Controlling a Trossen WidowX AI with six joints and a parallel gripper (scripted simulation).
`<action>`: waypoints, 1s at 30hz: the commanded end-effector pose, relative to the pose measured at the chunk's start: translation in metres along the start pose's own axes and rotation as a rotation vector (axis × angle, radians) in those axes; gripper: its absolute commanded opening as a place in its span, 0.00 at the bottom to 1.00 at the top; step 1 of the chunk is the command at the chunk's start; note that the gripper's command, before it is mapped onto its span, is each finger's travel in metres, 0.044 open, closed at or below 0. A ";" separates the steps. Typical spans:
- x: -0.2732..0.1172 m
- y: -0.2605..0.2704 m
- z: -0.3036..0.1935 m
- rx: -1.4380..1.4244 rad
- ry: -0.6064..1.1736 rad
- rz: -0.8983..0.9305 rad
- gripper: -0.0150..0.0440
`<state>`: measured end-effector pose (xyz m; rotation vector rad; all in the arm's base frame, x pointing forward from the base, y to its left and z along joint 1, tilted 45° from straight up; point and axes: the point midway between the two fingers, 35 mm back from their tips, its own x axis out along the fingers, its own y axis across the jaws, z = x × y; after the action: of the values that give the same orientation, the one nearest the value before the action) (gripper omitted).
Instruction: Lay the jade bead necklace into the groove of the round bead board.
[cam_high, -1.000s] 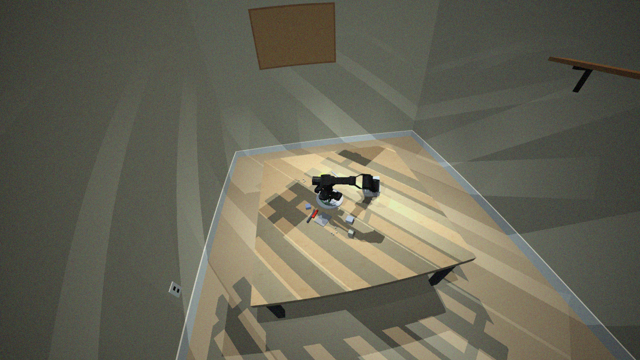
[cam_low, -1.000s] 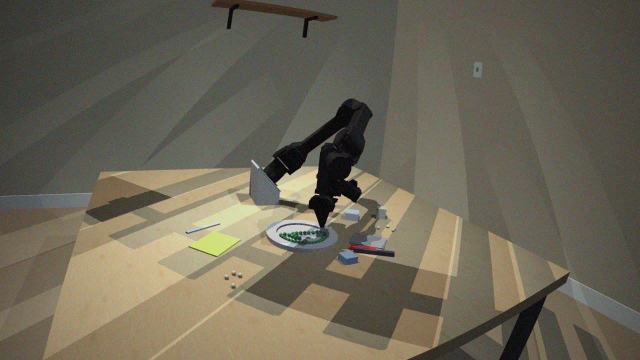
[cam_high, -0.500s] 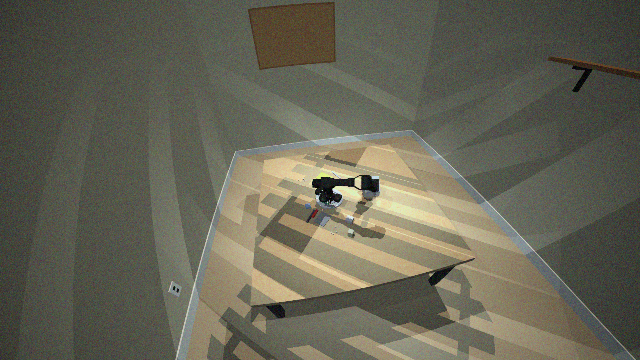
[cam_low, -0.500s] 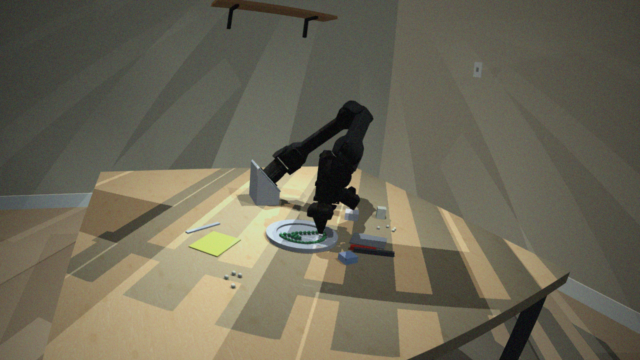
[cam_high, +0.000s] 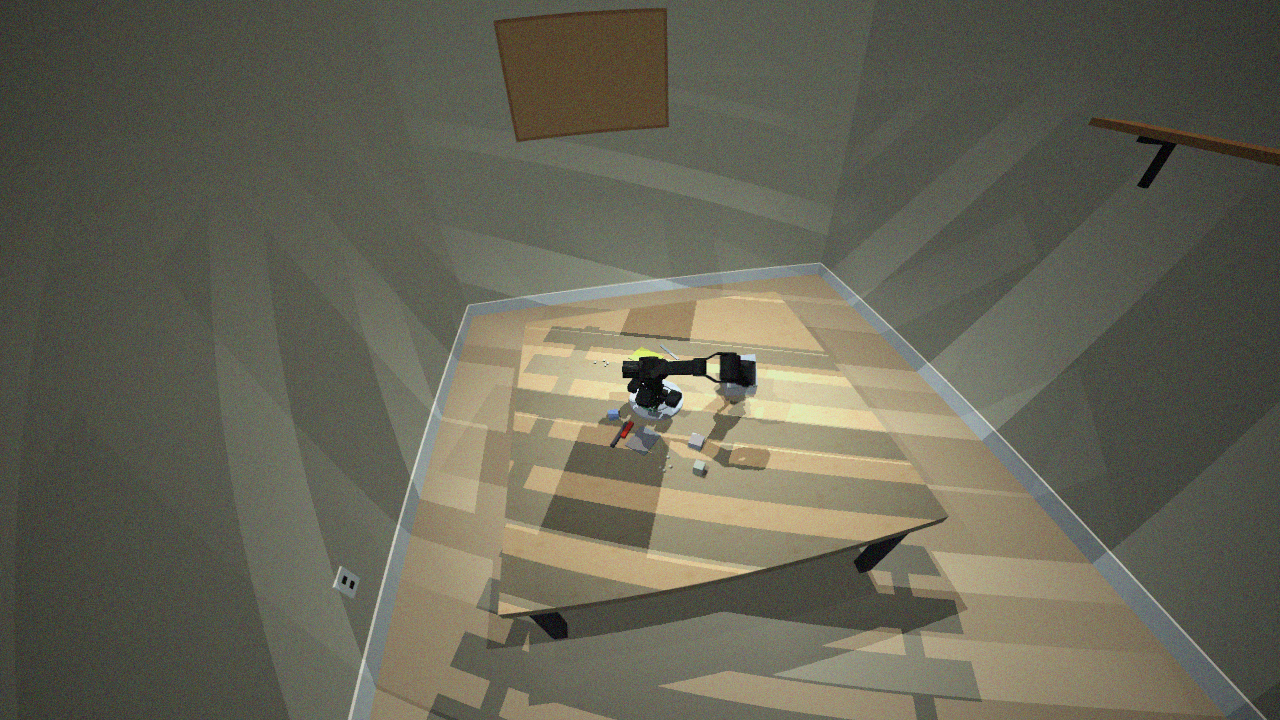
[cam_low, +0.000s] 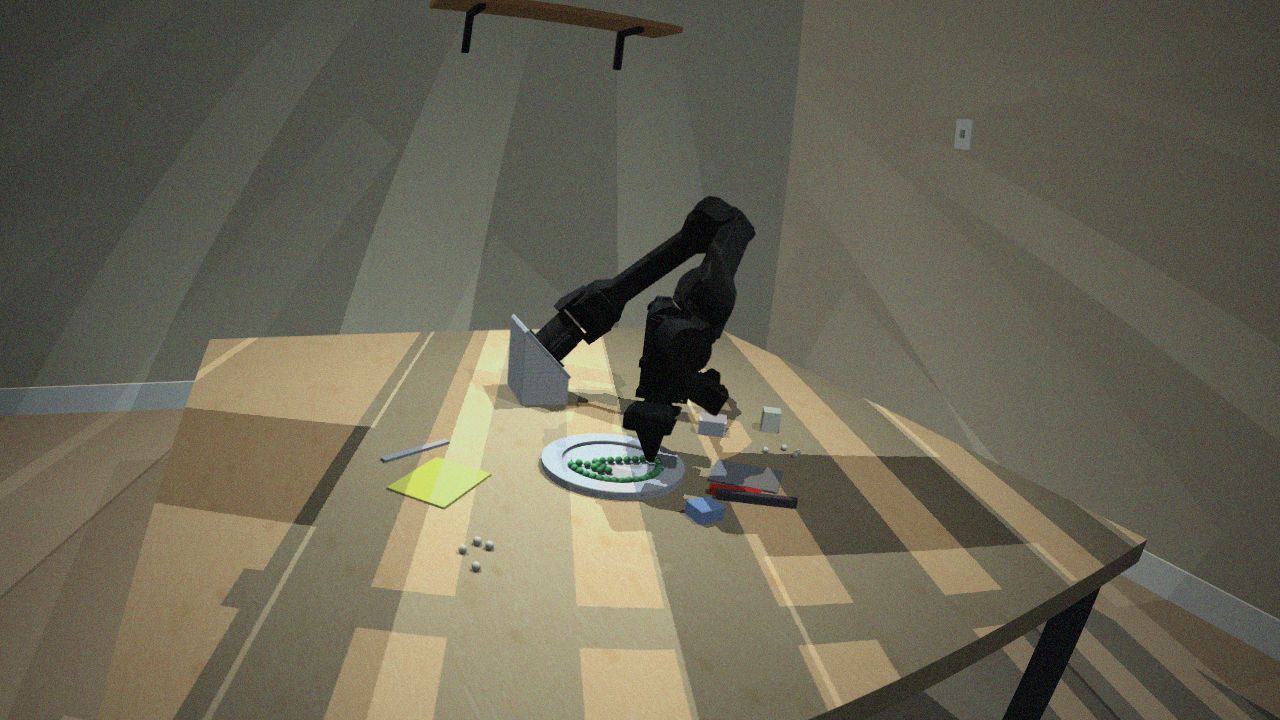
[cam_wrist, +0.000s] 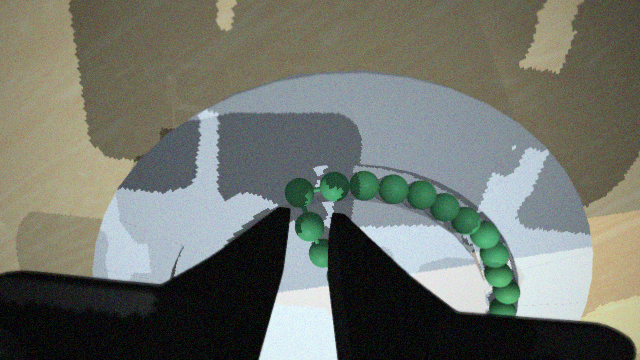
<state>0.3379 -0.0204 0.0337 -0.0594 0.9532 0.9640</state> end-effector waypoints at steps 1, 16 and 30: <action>0.000 0.000 0.000 0.000 0.000 -0.001 0.25; 0.000 0.000 0.000 0.000 0.000 -0.001 0.25; -0.006 0.008 0.002 0.008 -0.001 0.007 0.25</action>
<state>0.3345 -0.0236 0.0368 -0.0480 0.9607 0.9648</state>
